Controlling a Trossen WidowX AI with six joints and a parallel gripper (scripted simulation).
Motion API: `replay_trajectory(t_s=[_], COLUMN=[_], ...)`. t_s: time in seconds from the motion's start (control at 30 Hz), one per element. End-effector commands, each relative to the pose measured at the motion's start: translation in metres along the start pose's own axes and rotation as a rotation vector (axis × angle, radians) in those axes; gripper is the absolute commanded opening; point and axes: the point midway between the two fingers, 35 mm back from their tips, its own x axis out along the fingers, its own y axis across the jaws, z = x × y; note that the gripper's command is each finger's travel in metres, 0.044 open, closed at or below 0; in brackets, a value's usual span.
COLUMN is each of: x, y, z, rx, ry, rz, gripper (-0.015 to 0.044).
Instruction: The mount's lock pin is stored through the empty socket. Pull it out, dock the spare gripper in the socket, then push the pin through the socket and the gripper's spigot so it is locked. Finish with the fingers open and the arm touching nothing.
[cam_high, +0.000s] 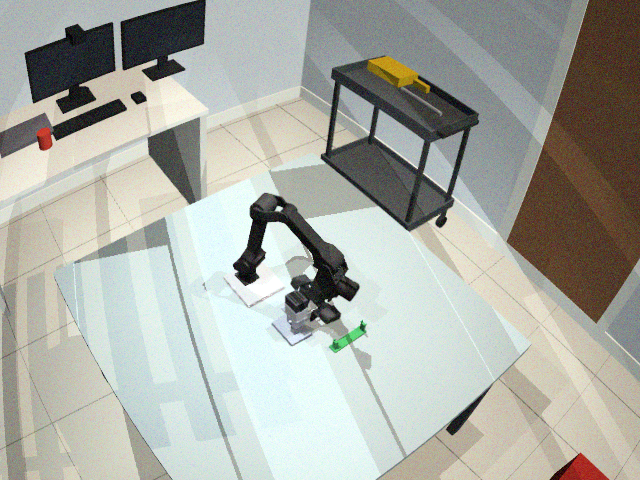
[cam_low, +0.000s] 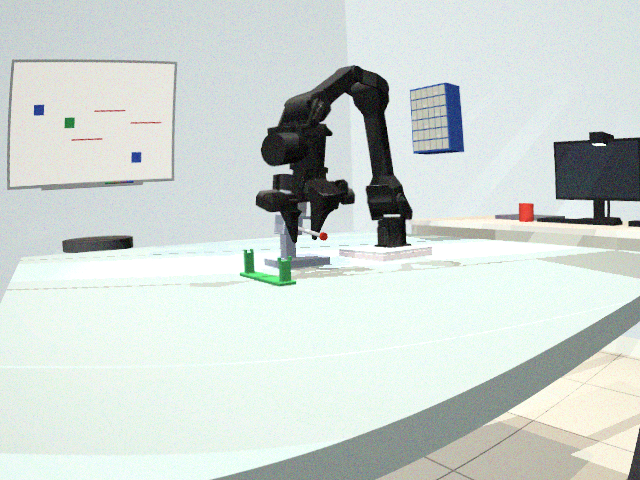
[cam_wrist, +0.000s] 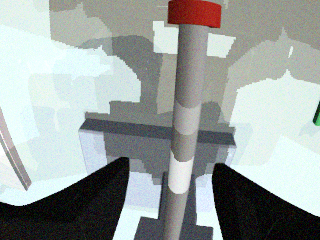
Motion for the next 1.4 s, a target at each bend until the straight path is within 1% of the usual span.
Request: replay_trajectory(t_s=[0.0, 1.27, 1.3, 1.37], x=[-0.010, -0.083, -0.075, -0.075], y=[0.000, 0.015, 0.015, 0.015], z=[0.004, 0.036, 0.033, 0.033], rx=[0.001, -0.037, -0.038, -0.038], ry=[-0.002, 0.046, 0.050, 0.050], rz=[-0.002, 0.034, 0.036, 0.036], gripper=[0.0200, 0.0200, 0.0226, 0.0279])
